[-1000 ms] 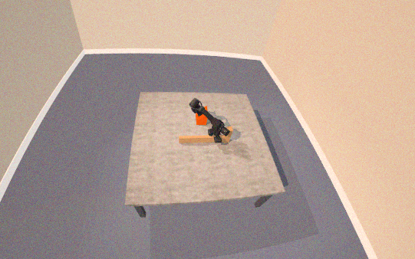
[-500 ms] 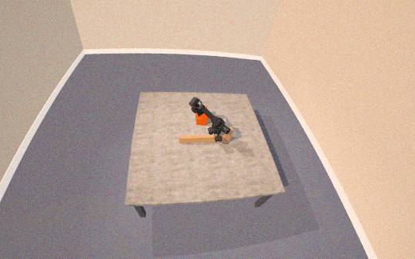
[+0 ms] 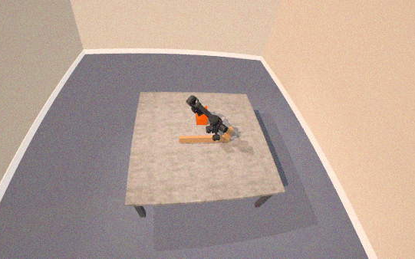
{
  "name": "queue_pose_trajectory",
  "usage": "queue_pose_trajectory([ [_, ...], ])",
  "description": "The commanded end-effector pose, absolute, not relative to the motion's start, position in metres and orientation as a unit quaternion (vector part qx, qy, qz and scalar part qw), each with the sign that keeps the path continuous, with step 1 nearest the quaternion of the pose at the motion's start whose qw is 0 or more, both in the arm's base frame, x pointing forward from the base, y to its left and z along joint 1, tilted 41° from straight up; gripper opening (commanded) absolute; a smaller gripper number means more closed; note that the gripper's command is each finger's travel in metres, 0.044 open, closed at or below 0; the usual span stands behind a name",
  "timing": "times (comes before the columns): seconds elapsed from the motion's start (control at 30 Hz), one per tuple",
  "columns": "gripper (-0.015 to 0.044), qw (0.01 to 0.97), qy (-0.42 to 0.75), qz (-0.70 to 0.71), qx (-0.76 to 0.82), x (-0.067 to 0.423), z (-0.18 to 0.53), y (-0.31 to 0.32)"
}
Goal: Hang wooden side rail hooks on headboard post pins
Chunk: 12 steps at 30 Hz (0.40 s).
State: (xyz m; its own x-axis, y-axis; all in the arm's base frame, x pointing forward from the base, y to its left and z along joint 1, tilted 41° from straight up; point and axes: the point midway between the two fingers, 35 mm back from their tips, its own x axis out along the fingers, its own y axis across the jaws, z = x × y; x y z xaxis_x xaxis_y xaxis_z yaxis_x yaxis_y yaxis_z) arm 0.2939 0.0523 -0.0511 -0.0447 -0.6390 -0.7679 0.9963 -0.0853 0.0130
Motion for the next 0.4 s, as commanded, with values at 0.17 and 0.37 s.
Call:
queue_pose_trajectory([
  [0.17,0.0440,0.615,0.284,-0.667,0.309,0.2904,-0.0485,0.0457],
  [0.37,0.0440,0.614,0.284,-0.666,0.314,0.2924,-0.0491,0.0486],
])
